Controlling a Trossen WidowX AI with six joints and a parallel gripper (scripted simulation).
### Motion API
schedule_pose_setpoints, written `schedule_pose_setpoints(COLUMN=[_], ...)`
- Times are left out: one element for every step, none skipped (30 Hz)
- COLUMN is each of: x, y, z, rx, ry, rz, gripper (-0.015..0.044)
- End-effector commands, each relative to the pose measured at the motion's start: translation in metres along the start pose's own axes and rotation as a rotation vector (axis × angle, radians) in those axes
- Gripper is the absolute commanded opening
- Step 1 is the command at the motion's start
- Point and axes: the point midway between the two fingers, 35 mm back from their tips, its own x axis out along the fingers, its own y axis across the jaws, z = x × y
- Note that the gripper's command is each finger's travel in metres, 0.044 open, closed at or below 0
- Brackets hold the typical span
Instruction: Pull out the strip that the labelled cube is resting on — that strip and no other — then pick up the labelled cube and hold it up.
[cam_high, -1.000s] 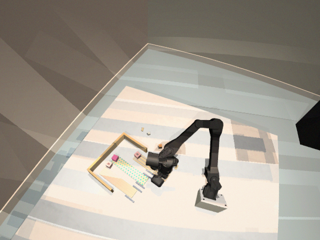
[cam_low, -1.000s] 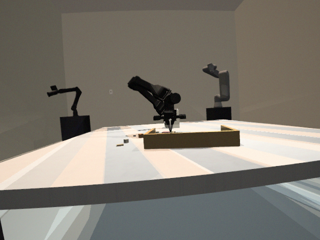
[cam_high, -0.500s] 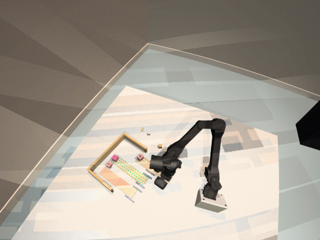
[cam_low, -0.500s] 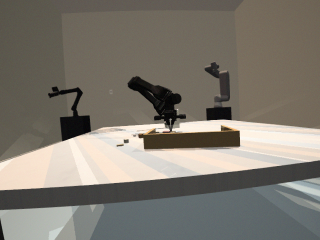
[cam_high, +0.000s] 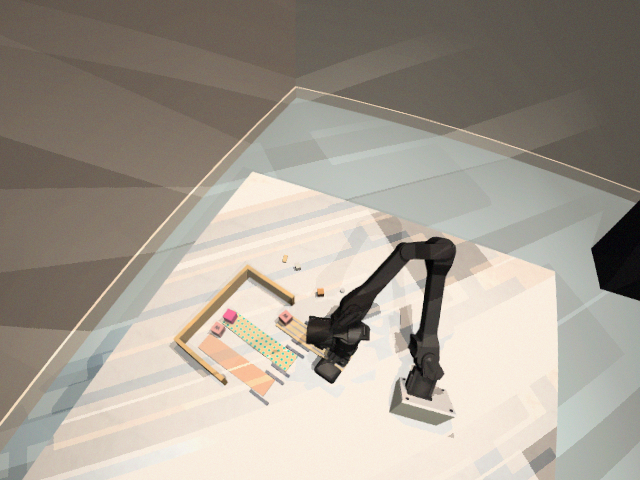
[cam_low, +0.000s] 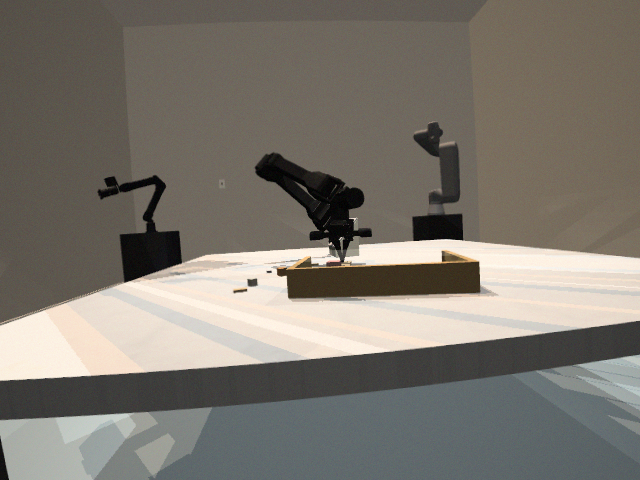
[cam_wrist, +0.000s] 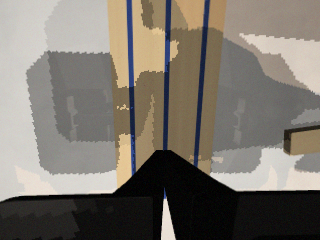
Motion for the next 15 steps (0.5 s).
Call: schedule_pose_setpoints(x=[0.005,0.005,0.005,0.005,0.005,0.005,0.005,0.005,0.005,0.005,0.005,0.005,0.005,0.005,0.004], y=[-0.002,-0.002,-0.002,-0.002,-0.002,-0.002,-0.002,-0.002,-0.002,-0.002,-0.002,-0.002,-0.002,-0.002,-0.002], z=[-0.016,-0.017,-0.019,-0.020,-0.021,-0.023,-0.024,-0.025,-0.026,-0.028,-0.029,-0.030,-0.032,-0.033,-0.034], rx=[-0.009,-0.009,-0.009,-0.009,-0.009,-0.009,-0.009,-0.009,-0.009,-0.009,-0.009,-0.009,-0.009,-0.009,-0.010], ry=[0.031,0.031,0.031,0.031,0.031,0.031,0.031,0.031,0.031,0.031,0.031,0.031,0.031,0.031,0.031], rz=[-0.005,-0.005,-0.005,-0.005,-0.005,-0.005,-0.005,-0.005,-0.005,-0.005,-0.005,-0.005,-0.005,-0.005,-0.005], gripper=[0.0000,0.0000,0.0000,0.0000,0.0000,0.0000,0.0000,0.0000,0.0000,0.0000,0.0000,0.0000,0.0000,0.0000,0.0000])
